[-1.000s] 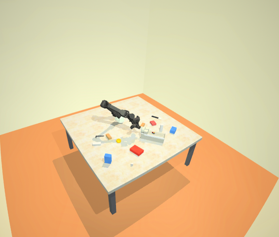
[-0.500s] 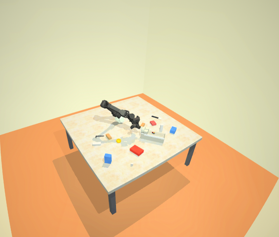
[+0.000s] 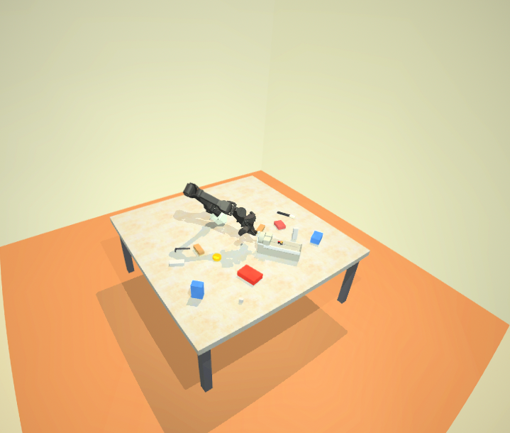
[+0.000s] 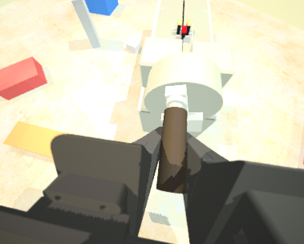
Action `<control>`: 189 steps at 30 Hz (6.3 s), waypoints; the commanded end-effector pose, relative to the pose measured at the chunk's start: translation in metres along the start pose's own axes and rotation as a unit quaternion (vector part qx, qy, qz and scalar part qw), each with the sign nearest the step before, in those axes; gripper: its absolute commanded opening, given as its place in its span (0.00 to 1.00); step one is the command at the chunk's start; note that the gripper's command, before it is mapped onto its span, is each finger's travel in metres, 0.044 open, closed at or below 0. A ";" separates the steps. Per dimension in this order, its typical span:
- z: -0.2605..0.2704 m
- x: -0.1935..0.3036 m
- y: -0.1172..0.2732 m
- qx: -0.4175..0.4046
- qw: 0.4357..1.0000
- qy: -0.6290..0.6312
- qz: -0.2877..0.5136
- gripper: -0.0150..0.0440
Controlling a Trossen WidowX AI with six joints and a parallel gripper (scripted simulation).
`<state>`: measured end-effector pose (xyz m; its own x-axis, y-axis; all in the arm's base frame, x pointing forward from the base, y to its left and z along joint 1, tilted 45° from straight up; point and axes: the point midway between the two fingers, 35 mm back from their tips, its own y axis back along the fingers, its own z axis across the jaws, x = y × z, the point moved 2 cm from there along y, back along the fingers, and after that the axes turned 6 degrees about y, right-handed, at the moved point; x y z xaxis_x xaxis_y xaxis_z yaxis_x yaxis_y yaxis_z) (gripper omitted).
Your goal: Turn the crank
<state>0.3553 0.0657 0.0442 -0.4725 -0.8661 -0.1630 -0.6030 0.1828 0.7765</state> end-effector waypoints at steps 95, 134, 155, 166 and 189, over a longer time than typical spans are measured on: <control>0.013 0.003 -0.005 -0.011 1.000 0.006 0.001 0.25; 0.015 0.005 -0.007 -0.011 1.000 0.006 0.001 0.25; 0.017 0.006 -0.009 -0.011 1.000 0.006 0.001 0.25; 0.018 0.007 -0.010 -0.011 1.000 0.006 0.001 0.25; 0.020 0.010 -0.013 -0.011 1.000 0.006 0.001 0.25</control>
<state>0.3484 0.0660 0.0281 -0.4667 -0.8688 -0.1652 -0.6042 0.1769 0.7769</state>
